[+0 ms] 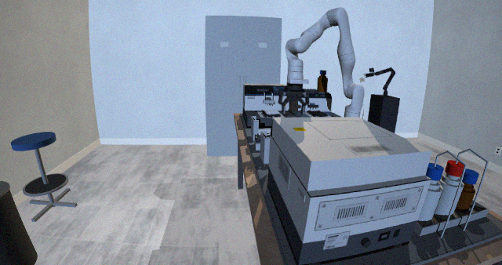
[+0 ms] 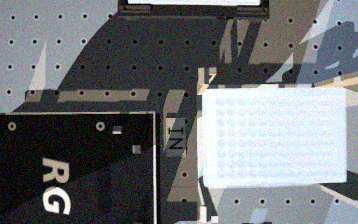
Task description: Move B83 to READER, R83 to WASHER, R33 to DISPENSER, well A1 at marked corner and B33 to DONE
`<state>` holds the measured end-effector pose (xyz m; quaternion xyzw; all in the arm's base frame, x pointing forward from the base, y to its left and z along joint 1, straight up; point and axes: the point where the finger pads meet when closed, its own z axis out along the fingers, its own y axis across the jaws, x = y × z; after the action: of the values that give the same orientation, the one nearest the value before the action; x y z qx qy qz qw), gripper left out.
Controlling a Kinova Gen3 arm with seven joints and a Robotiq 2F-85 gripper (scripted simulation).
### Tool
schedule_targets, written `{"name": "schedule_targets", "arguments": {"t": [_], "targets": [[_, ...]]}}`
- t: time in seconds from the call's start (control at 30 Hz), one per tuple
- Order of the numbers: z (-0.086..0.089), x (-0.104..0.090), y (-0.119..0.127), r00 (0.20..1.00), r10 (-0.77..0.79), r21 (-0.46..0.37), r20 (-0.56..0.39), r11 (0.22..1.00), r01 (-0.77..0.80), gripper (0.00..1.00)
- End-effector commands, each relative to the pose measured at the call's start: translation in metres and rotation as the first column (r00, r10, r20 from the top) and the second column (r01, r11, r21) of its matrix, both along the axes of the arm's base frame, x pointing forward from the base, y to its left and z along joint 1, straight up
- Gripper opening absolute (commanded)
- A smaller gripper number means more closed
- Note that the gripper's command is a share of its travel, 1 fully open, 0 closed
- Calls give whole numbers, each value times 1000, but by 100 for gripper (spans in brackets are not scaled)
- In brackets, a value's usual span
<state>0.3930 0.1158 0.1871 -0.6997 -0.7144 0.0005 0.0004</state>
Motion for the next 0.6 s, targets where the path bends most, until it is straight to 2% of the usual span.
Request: {"name": "schedule_targets", "arguments": {"t": [0.0, 0.57], "targets": [[1, 0, -11, 1000, 0, 1, 2, 1000, 0, 100], [1, 0, -61, 1000, -1, 1, 2, 1000, 1, 100]]}}
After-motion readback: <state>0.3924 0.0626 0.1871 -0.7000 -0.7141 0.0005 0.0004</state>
